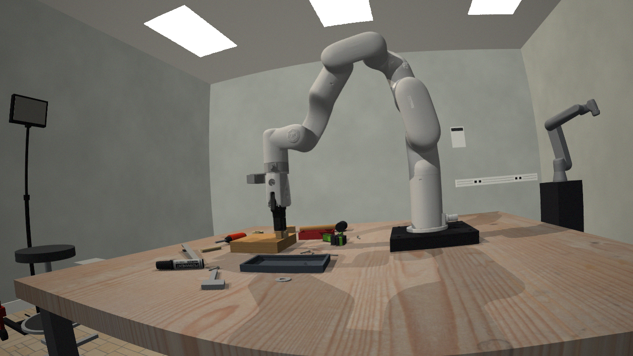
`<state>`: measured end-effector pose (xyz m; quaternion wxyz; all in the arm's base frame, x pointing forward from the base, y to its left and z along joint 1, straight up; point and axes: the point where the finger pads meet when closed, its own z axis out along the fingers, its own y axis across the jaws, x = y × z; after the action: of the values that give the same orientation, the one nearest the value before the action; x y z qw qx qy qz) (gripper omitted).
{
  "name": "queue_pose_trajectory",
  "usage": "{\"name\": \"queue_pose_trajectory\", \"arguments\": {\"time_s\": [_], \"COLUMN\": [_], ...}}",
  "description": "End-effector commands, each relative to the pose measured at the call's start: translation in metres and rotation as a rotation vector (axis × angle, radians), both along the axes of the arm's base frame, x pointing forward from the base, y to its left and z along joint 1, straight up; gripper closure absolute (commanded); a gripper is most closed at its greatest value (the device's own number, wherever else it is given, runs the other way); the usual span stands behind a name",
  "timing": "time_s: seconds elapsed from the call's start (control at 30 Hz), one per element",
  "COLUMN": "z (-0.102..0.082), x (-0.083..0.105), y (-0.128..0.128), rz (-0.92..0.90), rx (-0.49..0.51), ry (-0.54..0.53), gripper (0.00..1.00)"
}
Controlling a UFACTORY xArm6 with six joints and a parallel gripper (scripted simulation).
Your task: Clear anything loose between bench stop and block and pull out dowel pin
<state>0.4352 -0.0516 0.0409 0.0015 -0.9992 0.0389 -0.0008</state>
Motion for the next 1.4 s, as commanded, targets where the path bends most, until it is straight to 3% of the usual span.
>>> {"name": "queue_pose_trajectory", "arguments": {"time_s": [0.0,0.43,0.47,1.37], "z": [0.0013,0.0013,0.0013,0.0013], "x": [0.0015,0.0015,0.0015,0.0015], "y": [-0.0002,-0.0002,-0.0002,-0.0002], "rz": [0.0,0.0,0.0,0.0], "rx": [0.0,0.0,0.0,0.0], "ry": [-0.004,-0.004,-0.004,-0.004], "gripper": [1.0,1.0,0.72,0.72]}}
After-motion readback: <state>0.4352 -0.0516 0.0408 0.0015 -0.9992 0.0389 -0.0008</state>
